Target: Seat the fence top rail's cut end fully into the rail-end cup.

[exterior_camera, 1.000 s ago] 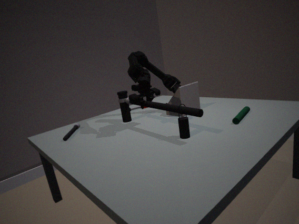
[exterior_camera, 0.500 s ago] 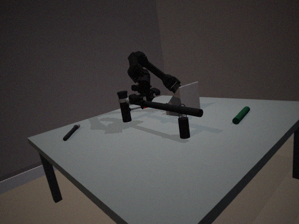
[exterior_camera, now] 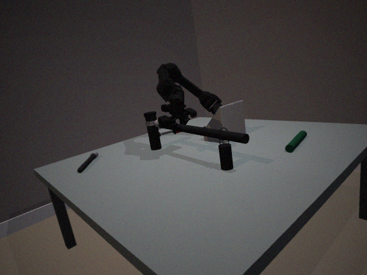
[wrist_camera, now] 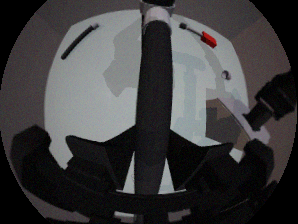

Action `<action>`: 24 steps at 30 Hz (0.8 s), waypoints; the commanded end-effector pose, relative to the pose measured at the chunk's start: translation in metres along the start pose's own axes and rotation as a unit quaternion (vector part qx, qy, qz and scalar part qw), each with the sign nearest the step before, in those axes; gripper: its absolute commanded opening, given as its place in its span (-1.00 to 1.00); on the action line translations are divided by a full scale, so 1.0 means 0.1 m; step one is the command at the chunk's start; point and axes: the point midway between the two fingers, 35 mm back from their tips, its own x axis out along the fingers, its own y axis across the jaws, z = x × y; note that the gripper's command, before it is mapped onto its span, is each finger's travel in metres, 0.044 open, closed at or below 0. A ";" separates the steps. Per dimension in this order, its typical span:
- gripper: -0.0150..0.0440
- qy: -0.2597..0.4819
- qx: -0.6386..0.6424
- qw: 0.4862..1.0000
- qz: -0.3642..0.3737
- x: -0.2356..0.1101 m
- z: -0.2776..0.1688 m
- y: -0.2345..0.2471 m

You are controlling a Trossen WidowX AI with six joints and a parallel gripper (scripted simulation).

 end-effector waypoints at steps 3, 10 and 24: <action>-0.49 -0.001 0.000 1.000 0.001 0.00 0.06 0.00; -0.49 -0.001 0.000 1.000 0.001 -0.01 0.12 0.00; -0.49 -0.002 0.000 1.000 0.001 0.01 0.23 0.02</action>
